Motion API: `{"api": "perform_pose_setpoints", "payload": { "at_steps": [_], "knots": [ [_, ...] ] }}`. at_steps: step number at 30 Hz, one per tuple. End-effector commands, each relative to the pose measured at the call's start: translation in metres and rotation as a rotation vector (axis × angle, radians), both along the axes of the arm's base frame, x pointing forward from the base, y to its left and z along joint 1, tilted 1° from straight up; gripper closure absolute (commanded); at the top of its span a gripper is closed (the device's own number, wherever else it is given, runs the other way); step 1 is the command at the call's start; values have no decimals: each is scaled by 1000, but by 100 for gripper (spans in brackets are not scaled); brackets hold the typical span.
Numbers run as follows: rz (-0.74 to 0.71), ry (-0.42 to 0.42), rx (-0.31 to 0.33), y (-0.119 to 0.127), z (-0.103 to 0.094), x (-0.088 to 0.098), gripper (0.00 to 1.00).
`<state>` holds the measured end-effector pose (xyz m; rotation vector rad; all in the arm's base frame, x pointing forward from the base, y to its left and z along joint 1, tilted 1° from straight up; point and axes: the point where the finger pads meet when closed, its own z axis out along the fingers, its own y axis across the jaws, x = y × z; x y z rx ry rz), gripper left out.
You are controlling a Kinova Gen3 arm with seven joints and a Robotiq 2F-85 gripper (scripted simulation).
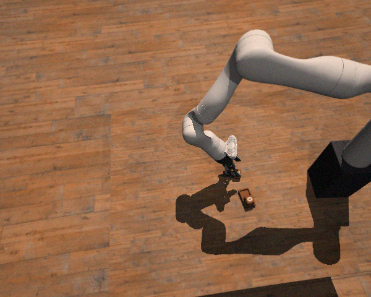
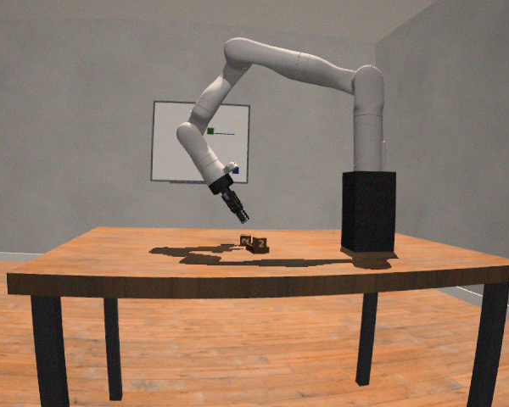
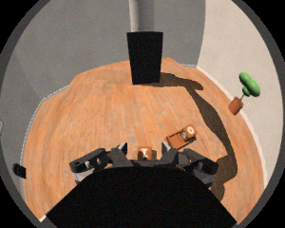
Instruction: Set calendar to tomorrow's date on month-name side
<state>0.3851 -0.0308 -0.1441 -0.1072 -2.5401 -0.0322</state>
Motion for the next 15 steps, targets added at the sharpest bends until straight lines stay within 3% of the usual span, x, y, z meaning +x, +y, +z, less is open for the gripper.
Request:
{"api": "perform_pose_setpoints", "payload": {
  "at_steps": [1, 15],
  "knots": [
    [0, -28, -2, -1, 8, 1, 31],
    [0, -98, -4, 0, 11, -1, 31]
  ]
}}
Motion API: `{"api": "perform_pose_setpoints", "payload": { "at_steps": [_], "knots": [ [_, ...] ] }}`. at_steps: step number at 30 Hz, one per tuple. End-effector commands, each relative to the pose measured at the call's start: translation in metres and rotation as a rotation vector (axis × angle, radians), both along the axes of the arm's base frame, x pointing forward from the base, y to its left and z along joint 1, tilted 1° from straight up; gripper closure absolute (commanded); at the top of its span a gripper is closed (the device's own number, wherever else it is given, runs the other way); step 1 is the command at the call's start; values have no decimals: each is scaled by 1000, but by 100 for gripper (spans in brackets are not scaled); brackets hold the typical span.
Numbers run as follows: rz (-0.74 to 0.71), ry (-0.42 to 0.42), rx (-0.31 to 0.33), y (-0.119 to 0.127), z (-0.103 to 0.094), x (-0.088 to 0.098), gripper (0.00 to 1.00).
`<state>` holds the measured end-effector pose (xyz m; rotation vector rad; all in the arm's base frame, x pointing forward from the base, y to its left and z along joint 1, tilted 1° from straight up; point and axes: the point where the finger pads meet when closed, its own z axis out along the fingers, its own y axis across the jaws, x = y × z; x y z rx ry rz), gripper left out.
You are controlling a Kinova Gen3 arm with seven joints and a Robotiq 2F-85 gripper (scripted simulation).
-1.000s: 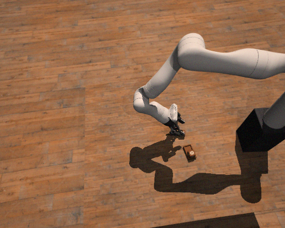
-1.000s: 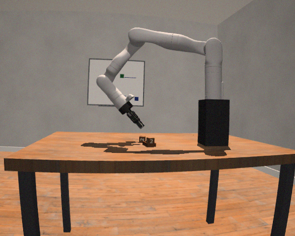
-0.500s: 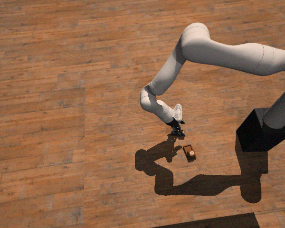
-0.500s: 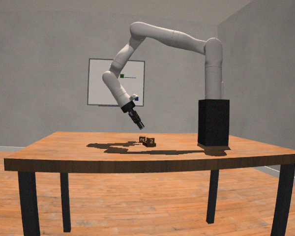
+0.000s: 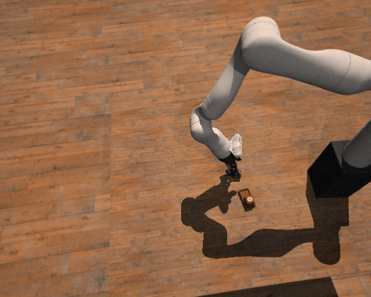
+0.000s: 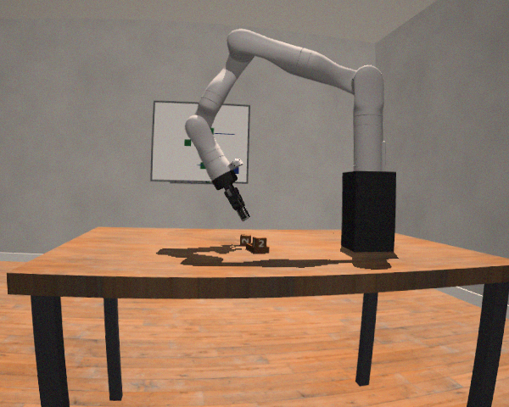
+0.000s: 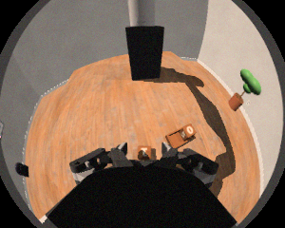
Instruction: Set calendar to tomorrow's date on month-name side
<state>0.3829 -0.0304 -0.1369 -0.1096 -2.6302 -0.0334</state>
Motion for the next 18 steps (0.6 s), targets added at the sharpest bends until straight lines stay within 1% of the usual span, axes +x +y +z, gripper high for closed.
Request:
{"api": "perform_pose_setpoints", "payload": {
  "at_steps": [1, 12, 18],
  "knots": [
    [0, -9, -1, -1, 4, 1, 31],
    [0, -13, -1, -1, 4, 1, 31],
    [0, -34, -6, -1, 3, 1, 31]
  ]
}}
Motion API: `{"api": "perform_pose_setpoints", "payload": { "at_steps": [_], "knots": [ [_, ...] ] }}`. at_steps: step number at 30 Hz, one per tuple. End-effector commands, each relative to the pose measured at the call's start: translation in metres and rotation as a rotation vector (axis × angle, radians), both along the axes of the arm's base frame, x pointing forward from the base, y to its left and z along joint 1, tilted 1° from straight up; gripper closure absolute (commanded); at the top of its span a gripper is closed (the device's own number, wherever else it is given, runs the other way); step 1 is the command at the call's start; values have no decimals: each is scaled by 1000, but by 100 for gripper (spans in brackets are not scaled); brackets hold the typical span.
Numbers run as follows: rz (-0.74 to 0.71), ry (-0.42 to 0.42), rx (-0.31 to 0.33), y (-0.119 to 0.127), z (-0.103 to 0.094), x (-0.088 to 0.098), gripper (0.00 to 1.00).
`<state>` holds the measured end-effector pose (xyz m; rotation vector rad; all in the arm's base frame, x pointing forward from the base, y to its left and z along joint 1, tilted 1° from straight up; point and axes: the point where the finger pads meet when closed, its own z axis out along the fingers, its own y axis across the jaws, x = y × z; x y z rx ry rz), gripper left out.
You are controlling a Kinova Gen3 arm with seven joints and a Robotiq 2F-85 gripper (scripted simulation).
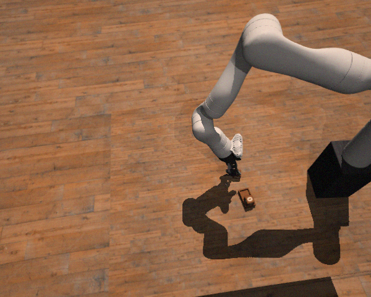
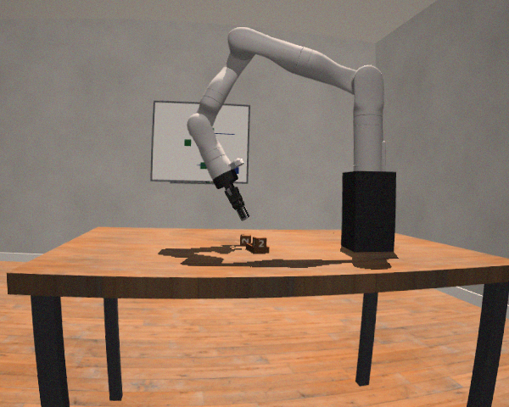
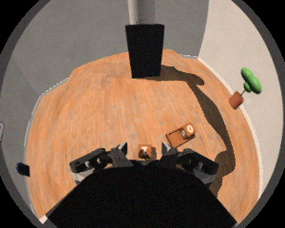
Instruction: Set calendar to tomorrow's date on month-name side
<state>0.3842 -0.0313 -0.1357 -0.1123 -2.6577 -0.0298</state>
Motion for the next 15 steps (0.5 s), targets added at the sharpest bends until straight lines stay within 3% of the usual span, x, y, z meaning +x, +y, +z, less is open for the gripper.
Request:
{"api": "perform_pose_setpoints", "payload": {
  "at_steps": [1, 15],
  "knots": [
    [1, -12, -2, 0, 2, 0, 31],
    [2, -120, -17, -1, 0, -1, 31]
  ]
}}
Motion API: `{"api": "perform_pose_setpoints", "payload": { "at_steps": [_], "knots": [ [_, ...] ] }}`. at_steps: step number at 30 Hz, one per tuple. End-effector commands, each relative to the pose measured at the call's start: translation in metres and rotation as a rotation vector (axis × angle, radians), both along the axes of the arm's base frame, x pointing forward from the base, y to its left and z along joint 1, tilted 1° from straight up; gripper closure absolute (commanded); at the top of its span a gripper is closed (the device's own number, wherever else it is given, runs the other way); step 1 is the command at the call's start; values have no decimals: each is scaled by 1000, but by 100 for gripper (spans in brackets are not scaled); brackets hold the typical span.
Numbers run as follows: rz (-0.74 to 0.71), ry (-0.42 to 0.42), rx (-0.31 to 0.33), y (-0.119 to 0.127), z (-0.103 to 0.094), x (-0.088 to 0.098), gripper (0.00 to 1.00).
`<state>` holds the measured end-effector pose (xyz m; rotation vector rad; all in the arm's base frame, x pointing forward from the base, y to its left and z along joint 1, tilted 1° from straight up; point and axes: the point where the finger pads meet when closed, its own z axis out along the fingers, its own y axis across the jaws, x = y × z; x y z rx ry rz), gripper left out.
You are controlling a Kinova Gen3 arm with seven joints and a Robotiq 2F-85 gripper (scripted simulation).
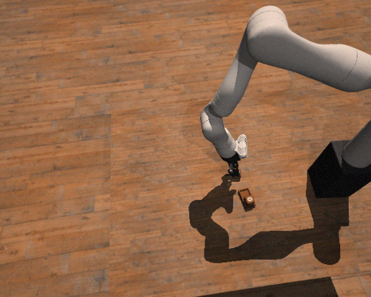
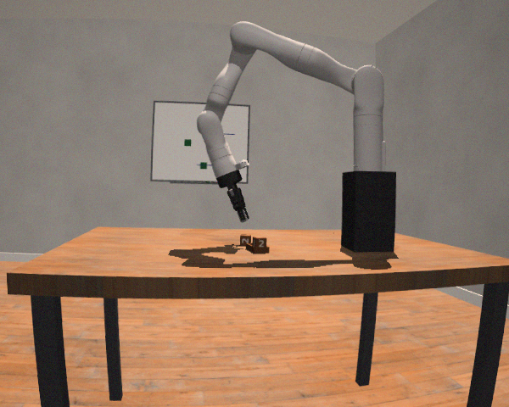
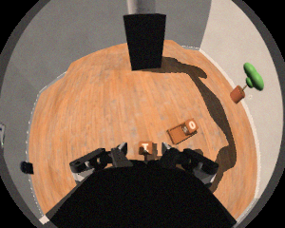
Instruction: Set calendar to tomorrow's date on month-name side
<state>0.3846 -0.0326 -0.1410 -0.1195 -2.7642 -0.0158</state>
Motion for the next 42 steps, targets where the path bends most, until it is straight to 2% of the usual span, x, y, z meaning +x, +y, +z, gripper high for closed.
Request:
{"api": "perform_pose_setpoints", "payload": {
  "at_steps": [1, 17, 42],
  "knots": [
    [3, -24, -3, 0, 5, -1, 31],
    [1, -128, -4, 2, 9, -3, 31],
    [2, -163, -9, 2, 7, -4, 31]
  ]
}}
